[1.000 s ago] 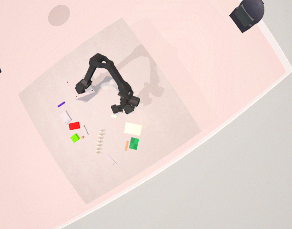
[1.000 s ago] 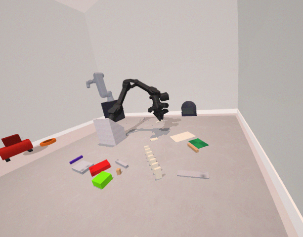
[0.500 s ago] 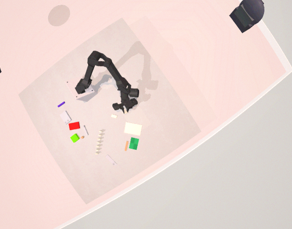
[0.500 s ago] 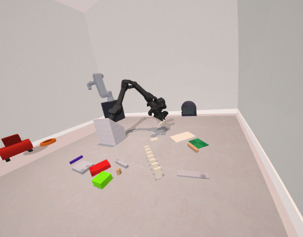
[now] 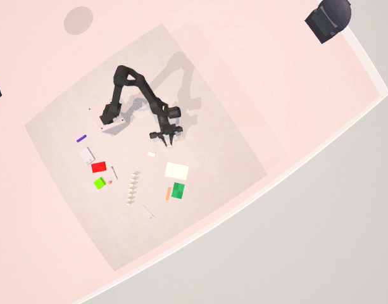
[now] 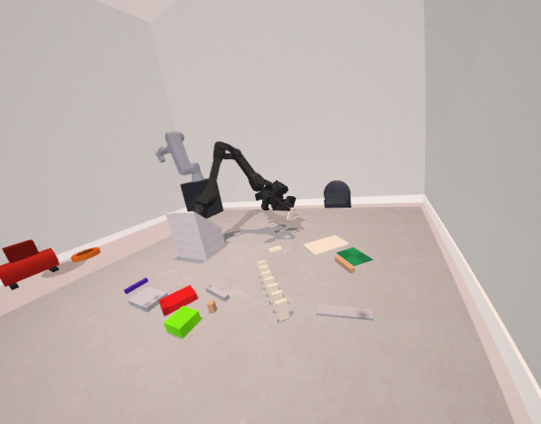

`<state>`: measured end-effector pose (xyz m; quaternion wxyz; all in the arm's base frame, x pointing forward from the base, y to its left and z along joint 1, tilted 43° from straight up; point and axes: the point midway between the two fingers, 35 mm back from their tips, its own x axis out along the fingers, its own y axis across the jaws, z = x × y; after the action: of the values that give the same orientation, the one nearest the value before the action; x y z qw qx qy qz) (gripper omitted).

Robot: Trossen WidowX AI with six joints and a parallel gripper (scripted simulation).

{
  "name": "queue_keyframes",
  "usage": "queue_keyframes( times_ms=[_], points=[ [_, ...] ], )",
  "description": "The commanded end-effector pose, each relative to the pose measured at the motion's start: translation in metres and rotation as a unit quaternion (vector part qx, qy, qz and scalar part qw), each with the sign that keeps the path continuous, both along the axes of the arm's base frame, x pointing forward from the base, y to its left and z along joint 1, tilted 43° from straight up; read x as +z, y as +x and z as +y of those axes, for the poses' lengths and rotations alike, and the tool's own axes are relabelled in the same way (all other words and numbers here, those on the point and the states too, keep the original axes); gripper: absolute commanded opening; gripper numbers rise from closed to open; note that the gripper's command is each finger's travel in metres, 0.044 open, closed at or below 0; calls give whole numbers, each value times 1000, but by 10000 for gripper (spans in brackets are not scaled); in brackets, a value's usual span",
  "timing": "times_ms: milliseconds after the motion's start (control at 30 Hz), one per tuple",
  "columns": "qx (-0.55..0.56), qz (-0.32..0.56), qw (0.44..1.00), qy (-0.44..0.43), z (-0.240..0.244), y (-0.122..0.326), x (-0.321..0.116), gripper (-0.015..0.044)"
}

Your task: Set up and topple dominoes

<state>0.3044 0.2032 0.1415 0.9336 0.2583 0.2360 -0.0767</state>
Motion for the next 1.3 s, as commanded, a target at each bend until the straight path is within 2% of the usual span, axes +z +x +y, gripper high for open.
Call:
queue_keyframes(
  times_ms=[0,367,1033,1267],
  points=[
    [-28,-43,999,18,-2,-8,7,107],
    [-100,-152,980,85,-12,-36,24,107],
    [-101,-153,979,86,-12,-37,23,107],
    [-101,-151,980,86,4,-35,11,107]
  ],
)
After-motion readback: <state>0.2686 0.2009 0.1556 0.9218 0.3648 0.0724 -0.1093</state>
